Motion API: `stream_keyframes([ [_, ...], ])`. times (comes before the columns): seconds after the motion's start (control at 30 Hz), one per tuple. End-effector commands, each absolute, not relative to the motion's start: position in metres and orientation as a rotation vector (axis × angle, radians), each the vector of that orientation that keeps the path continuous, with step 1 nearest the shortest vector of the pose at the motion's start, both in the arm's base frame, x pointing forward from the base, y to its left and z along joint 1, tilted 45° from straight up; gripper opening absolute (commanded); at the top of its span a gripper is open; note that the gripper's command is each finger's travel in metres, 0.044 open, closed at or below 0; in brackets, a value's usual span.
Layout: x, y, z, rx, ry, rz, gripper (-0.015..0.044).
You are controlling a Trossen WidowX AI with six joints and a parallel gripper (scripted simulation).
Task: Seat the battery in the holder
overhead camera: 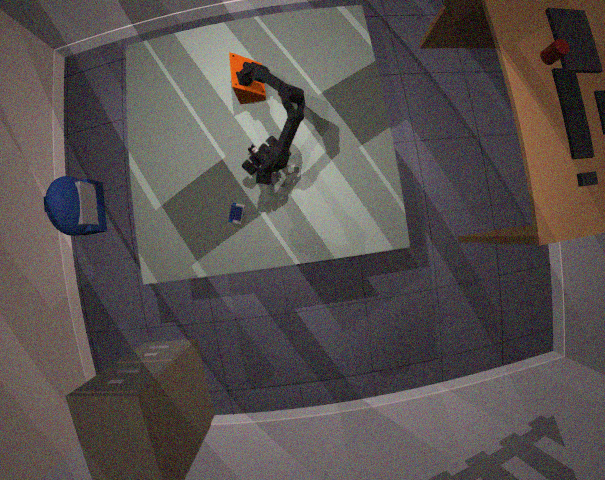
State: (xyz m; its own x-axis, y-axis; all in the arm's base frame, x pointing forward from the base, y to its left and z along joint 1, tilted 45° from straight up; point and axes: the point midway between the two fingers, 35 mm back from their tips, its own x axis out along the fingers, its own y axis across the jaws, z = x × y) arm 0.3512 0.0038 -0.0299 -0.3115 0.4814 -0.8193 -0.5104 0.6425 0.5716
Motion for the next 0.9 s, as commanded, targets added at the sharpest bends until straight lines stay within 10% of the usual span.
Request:
stream_keyframes([
  [0.0, 0.3569, 0.0058, -0.0282, -0.017, 1.58, 0.984, 0.0082],
  [0.87, 0.3553, 0.0052, -0.0377, 0.064, 1.443, 0.953, 0.0082],
])
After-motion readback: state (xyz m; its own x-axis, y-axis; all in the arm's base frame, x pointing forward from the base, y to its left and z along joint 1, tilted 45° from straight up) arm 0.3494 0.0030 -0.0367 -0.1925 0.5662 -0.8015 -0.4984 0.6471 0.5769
